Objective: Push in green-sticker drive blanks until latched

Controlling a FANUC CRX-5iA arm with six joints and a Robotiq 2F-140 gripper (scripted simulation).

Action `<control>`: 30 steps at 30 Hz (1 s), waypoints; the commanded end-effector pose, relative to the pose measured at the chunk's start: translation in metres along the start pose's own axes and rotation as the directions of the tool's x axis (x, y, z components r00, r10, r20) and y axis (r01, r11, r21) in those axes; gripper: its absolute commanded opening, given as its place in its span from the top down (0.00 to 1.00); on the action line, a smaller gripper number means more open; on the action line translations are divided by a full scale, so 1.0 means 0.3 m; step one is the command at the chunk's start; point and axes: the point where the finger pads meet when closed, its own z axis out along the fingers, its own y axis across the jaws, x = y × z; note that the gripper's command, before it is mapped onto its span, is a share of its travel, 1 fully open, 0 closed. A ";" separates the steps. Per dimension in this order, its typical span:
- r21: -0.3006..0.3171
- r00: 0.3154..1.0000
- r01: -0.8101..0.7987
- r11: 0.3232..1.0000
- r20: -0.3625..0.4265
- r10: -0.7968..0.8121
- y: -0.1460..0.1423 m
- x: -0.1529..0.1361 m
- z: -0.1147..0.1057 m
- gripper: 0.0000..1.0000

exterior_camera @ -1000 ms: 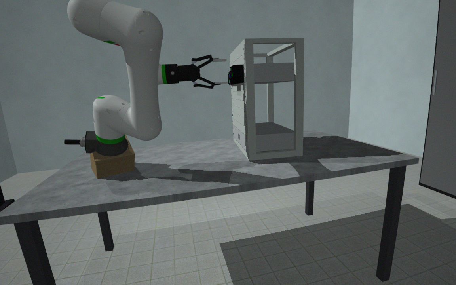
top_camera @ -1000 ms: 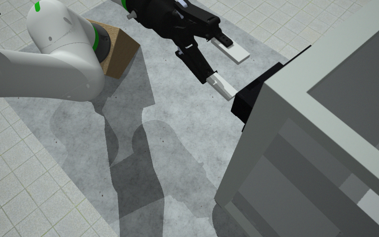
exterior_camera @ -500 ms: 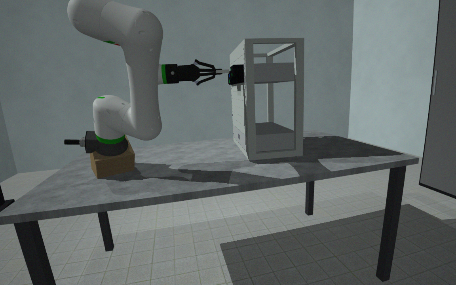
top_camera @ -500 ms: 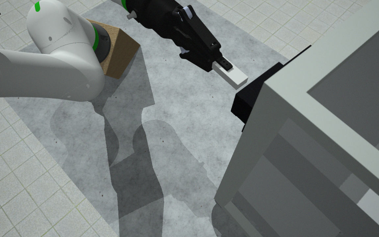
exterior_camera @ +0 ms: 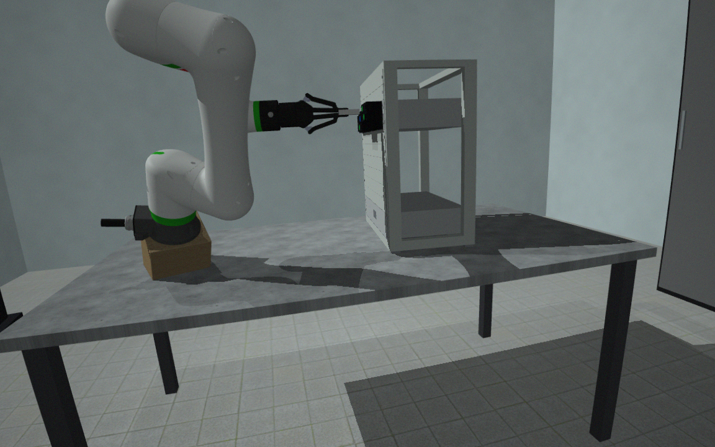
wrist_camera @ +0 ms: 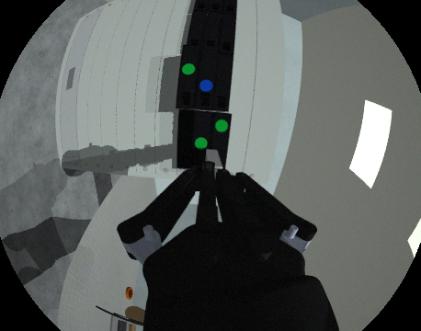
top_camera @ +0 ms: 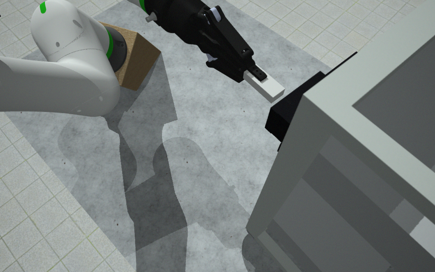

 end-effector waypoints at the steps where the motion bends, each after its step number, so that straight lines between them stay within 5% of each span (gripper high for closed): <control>1: 0.000 1.000 0.000 1.000 0.000 0.000 0.000 0.001 0.000 1.00; 11: 0.000 1.000 0.000 1.000 0.000 0.000 -0.016 0.048 -0.011 1.00; 30: 0.000 1.000 0.000 1.000 0.000 0.000 -0.116 0.328 -0.078 1.00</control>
